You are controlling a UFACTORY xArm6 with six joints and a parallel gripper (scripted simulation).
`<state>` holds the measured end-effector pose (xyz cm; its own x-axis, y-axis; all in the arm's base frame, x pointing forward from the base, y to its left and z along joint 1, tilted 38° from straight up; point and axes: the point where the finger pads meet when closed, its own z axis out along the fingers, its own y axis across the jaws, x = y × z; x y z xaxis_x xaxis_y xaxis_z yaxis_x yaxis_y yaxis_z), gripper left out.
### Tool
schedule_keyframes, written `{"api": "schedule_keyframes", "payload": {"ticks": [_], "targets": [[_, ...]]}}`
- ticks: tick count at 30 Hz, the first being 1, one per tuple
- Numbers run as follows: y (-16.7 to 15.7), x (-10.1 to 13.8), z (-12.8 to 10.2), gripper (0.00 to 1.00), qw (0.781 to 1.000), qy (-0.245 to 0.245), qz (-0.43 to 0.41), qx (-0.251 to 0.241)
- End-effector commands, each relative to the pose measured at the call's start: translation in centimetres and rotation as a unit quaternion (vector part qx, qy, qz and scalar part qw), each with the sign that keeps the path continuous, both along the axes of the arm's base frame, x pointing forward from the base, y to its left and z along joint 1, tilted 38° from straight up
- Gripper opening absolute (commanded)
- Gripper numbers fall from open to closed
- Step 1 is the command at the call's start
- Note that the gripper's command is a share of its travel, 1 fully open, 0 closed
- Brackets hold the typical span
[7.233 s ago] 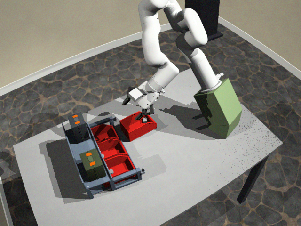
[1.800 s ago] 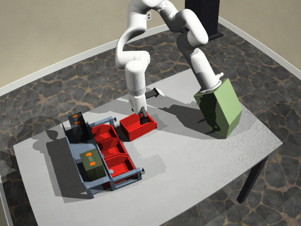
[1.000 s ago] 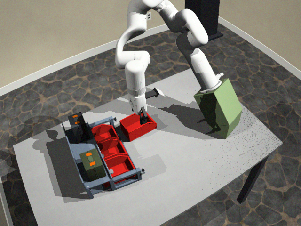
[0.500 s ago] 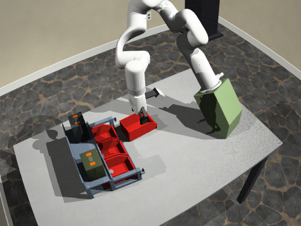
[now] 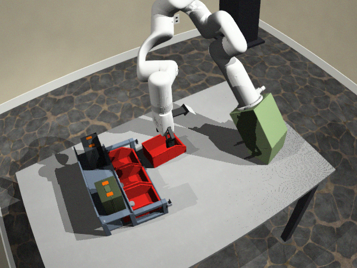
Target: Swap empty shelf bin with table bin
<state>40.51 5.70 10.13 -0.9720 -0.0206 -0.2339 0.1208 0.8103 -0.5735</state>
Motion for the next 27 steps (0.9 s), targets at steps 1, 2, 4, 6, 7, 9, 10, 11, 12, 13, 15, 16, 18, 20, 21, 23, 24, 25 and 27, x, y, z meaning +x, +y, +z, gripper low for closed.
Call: {"api": "schedule_keyframes", "payload": {"ticks": [1,2,4,6,7,9,10,11,12,13,15,16,18,20,21,23,24,25,27], "targets": [[0.09,0.09,0.1,1.0,1.0,-0.001,0.001,0.001],[0.09,0.09,0.1,1.0,1.0,-0.001,0.001,0.001],[0.09,0.09,0.1,1.0,1.0,-0.001,0.001,0.001],[0.09,0.09,0.1,1.0,1.0,-0.001,0.001,0.001],[0.09,0.09,0.1,1.0,1.0,-0.001,0.001,0.001],[0.09,0.09,0.1,1.0,1.0,-0.001,0.001,0.001],[0.09,0.09,0.1,1.0,1.0,-0.001,0.001,0.001],[0.09,0.09,0.1,1.0,1.0,-0.001,0.001,0.001],[0.09,0.09,0.1,1.0,1.0,-0.001,0.001,0.001],[0.09,0.09,0.1,1.0,1.0,-0.001,0.001,0.001],[0.09,0.09,0.1,0.0,1.0,-0.001,0.001,0.001],[0.09,0.09,0.1,0.0,1.0,-0.001,0.001,0.001],[0.09,0.09,0.1,0.0,1.0,-0.001,0.001,0.001],[0.09,0.09,0.1,0.0,1.0,-0.001,0.001,0.001],[0.09,0.09,0.1,0.0,1.0,-0.001,0.001,0.001],[0.09,0.09,0.1,0.0,1.0,-0.001,0.001,0.001],[0.09,0.09,0.1,0.0,1.0,-0.001,0.001,0.001],[0.09,0.09,0.1,0.0,1.0,-0.001,0.001,0.001],[0.09,0.09,0.1,0.0,1.0,-0.001,0.001,0.001]]}}
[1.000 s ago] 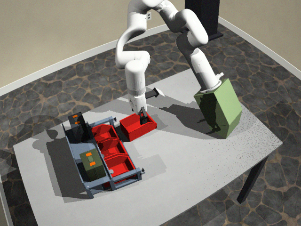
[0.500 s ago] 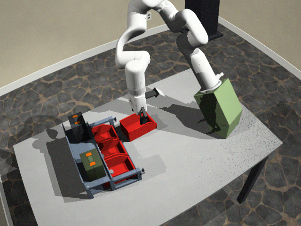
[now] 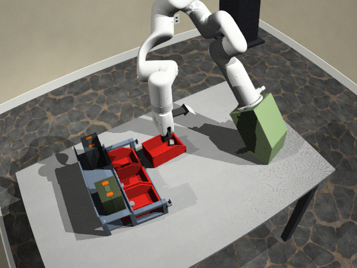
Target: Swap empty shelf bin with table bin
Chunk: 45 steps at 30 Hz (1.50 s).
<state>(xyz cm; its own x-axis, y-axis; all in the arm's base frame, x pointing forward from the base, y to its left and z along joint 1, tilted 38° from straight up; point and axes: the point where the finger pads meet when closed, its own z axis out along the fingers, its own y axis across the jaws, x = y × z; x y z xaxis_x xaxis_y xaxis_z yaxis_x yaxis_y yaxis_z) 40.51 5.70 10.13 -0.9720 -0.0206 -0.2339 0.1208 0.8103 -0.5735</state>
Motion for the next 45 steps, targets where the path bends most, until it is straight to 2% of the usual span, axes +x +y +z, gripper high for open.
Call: {"api": "schedule_keyframes", "payload": {"ticks": [1,25,33,35,41,45], "targets": [[0.1,0.1,0.1,0.0,1.0,-0.001,0.001,0.001],[-0.2,0.1,0.1,0.0,1.0,-0.001,0.002,0.0],[-4.6,-0.5,-0.6,0.0,1.0,0.011,0.022,-0.007],[-4.6,-0.5,-0.6,0.0,1.0,0.011,0.022,-0.007],[-8.7,-2.0,-1.5,0.0,0.999,0.027,0.044,-0.013],[-10.2,-2.8,-1.9,0.0,0.998,0.035,0.053,-0.014]]}}
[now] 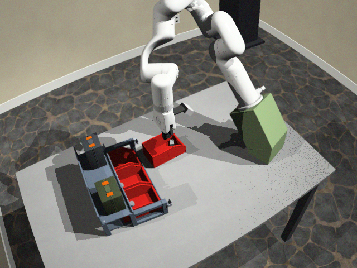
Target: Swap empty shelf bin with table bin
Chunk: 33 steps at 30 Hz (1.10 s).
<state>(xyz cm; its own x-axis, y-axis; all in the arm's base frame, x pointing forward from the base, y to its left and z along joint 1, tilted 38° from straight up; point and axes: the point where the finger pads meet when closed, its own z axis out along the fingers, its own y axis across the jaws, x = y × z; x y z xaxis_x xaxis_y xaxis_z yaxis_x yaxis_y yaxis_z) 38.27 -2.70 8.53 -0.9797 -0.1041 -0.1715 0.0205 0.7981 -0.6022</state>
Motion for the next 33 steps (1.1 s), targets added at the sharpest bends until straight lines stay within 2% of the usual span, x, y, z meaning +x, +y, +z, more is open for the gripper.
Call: {"api": "schedule_keyframes", "payload": {"ticks": [1,27,28,33], "targets": [[-1.97,-0.67,-0.37,0.0,1.0,0.005,0.015,0.001],[-2.2,-0.81,-0.44,0.0,1.0,0.007,0.017,0.001],[-2.2,-0.81,-0.44,0.26,1.0,0.007,0.017,0.001],[-2.2,-0.81,-0.44,0.26,1.0,0.007,0.017,0.001]]}}
